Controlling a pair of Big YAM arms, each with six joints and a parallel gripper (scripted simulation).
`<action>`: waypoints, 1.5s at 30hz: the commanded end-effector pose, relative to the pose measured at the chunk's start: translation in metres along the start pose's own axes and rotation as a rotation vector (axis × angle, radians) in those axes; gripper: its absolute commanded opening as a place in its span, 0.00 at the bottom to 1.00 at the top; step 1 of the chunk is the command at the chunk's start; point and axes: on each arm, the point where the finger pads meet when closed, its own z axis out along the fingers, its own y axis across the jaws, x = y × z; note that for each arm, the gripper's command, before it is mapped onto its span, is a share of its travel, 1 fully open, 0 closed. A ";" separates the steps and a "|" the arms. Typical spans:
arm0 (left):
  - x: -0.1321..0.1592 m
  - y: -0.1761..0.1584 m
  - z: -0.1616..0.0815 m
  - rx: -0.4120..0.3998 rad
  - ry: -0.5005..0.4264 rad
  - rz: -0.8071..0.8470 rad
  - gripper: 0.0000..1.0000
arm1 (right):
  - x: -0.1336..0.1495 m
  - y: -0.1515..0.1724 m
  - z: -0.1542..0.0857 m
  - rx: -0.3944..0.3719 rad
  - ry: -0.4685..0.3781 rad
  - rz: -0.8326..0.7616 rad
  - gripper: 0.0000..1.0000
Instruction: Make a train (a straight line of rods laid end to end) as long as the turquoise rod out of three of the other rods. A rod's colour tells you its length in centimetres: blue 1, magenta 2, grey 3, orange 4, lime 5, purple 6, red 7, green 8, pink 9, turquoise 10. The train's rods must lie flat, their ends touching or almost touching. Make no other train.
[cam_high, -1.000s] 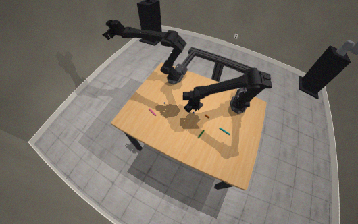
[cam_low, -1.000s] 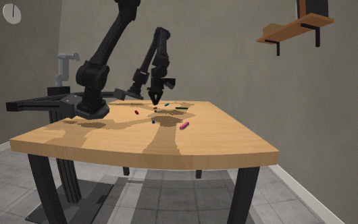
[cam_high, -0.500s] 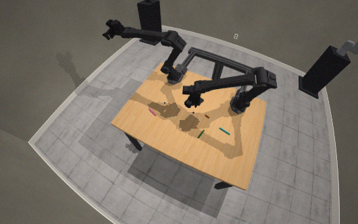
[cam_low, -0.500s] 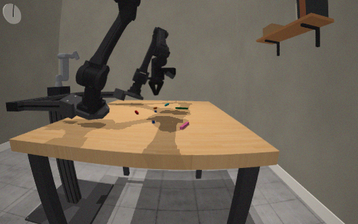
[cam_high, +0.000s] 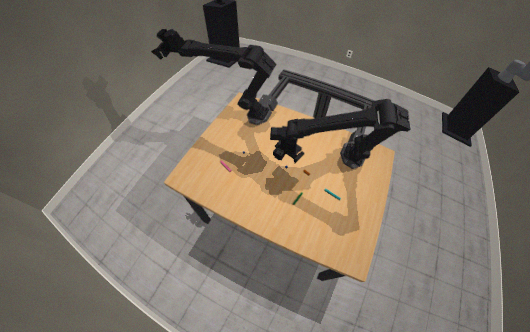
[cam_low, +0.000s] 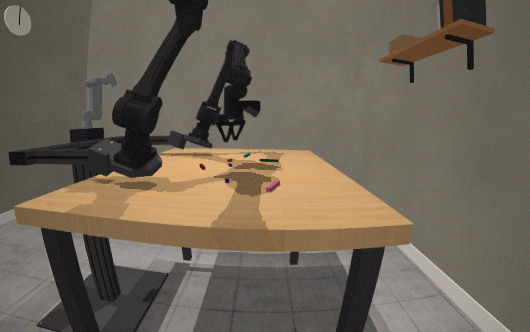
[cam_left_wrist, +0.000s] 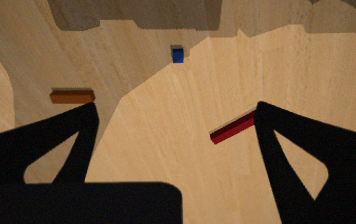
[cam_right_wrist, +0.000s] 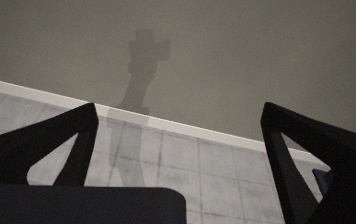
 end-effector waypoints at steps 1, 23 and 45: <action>0.004 -0.003 0.002 -0.009 0.008 0.005 1.00 | -0.046 -0.010 0.003 0.023 -0.087 0.012 1.00; -0.065 -0.145 -0.012 0.024 -0.011 -0.365 1.00 | -0.046 -0.010 0.003 0.023 -0.087 0.012 1.00; -0.096 -0.255 0.016 0.024 -0.004 -0.720 0.23 | -0.046 -0.010 0.003 0.023 -0.087 0.012 1.00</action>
